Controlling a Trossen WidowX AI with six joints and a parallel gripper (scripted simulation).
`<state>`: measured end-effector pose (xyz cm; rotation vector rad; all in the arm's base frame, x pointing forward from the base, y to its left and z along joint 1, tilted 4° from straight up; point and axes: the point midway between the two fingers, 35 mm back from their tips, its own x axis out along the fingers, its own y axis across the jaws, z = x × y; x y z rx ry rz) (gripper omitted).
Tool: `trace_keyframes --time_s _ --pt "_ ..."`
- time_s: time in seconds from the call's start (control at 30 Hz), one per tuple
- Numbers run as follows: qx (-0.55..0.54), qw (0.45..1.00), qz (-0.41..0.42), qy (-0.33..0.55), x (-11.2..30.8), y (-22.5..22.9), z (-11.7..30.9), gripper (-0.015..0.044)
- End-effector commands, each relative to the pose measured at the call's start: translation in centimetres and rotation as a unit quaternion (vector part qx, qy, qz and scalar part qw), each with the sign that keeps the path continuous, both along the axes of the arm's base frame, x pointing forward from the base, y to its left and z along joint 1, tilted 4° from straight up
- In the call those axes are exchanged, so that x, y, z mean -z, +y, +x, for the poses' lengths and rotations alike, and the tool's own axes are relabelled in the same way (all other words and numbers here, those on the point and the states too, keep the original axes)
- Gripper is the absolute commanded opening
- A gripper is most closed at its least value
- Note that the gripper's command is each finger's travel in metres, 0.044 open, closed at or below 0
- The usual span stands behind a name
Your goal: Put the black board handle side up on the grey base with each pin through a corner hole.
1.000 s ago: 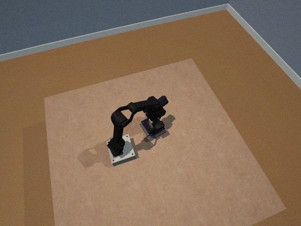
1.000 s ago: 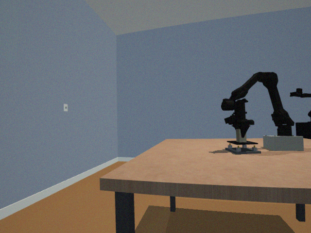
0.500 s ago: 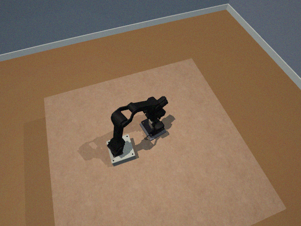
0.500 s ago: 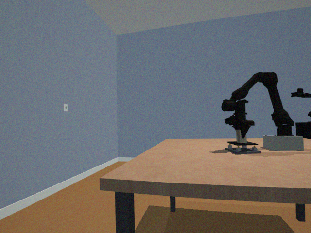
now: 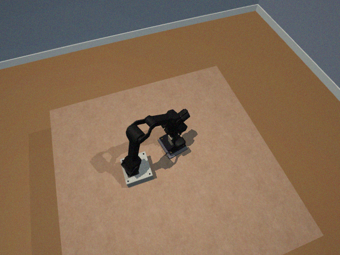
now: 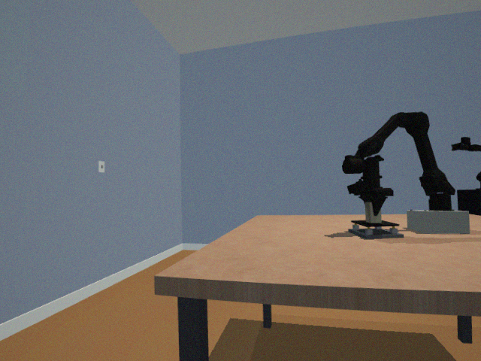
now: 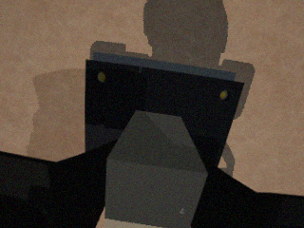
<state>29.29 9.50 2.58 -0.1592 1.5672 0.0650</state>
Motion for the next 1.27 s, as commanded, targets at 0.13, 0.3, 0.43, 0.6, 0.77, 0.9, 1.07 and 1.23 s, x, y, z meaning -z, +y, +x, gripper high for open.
trace_keyframes --time_s 0.13,0.3,0.43,0.6,0.77,0.9,1.07,1.23 --pt "0.0 1.0 0.0 0.0 0.0 0.0 0.0 0.0263" --pt "0.0 1.0 0.0 0.0 0.0 0.0 0.0 0.0394" --pt "0.0 1.0 0.0 0.0 -1.4 0.1 0.0 0.044" --pt "0.0 1.0 0.0 0.0 -3.9 0.2 0.0 0.044" --pt "-0.001 1.0 0.0 0.001 -6.1 0.3 -0.1 0.044" --pt "-0.002 1.0 -0.001 0.002 -8.3 0.3 -0.4 0.044" --pt "-0.002 1.0 -0.001 0.002 -8.3 0.3 -0.4 0.044" --pt "-0.002 1.0 -0.001 0.002 -8.3 0.3 -0.4 0.044"
